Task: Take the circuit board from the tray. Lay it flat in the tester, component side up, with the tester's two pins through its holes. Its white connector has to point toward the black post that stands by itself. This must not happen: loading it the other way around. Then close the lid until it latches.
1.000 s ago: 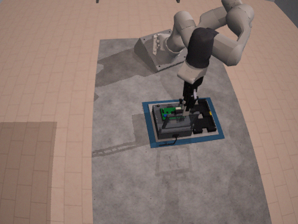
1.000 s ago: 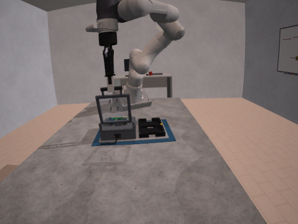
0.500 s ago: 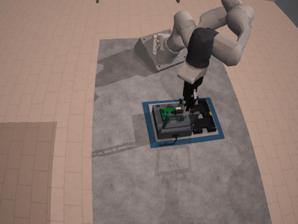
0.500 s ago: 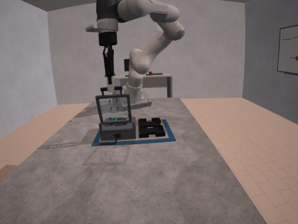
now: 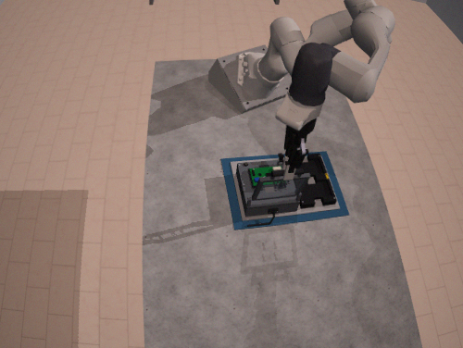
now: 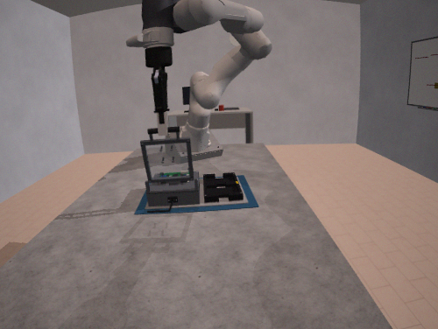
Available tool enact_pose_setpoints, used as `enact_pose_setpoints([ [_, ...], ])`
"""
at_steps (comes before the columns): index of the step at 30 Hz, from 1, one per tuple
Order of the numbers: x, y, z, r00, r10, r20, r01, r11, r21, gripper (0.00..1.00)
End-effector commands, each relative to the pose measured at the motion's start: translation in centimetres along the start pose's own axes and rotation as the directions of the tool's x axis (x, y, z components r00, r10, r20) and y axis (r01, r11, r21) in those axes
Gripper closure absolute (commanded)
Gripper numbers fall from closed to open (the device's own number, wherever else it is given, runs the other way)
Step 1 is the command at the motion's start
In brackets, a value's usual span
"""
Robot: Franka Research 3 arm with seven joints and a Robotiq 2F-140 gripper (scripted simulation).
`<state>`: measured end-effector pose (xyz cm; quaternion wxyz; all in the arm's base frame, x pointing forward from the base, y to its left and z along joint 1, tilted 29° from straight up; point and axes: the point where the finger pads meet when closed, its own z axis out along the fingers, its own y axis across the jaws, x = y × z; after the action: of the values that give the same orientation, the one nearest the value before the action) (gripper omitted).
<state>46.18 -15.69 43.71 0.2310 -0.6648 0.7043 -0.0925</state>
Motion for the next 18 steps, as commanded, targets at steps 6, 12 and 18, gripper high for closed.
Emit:
enact_pose_setpoints([
  [6,-0.06,0.29,-0.01,1.000,-0.001,0.003,0.001,1.000,0.000,1.00],
  [12,-0.06,0.52,-0.06,1.000,-0.001,0.003,0.001,1.000,0.000,1.00],
  [18,-0.06,0.83,-0.13,1.000,-0.001,0.003,0.001,1.000,0.000,1.00],
])
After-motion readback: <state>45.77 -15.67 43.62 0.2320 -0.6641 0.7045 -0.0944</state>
